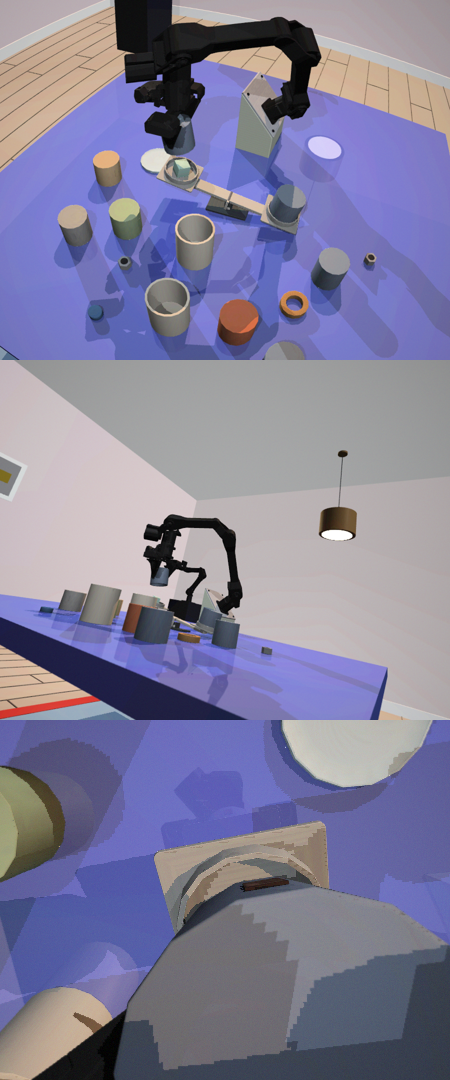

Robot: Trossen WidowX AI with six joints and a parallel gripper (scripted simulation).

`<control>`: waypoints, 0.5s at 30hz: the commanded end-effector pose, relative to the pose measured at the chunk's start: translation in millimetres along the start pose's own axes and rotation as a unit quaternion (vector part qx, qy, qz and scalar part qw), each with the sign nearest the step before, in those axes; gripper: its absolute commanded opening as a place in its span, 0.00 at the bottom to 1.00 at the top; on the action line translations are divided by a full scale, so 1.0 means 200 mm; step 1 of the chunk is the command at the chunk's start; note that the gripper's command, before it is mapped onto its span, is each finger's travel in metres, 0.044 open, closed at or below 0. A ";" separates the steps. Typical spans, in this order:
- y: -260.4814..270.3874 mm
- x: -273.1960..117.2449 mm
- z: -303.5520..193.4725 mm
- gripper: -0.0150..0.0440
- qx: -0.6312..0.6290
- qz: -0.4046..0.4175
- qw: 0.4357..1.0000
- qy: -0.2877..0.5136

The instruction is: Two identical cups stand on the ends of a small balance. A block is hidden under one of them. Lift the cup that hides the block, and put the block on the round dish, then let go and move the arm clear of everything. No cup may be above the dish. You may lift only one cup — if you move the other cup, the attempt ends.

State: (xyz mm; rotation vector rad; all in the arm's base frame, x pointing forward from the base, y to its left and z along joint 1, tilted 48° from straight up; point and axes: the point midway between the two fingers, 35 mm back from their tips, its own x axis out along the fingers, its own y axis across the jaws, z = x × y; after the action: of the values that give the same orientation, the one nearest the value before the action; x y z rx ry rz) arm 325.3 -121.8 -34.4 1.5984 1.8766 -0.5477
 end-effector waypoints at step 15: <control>-0.45 0.15 0.42 0.25 0.002 0.001 1.000 -0.015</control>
State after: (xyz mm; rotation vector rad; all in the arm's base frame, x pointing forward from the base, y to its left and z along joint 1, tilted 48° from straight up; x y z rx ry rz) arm 270.4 -162.5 -103.2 1.5919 1.8573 -0.5679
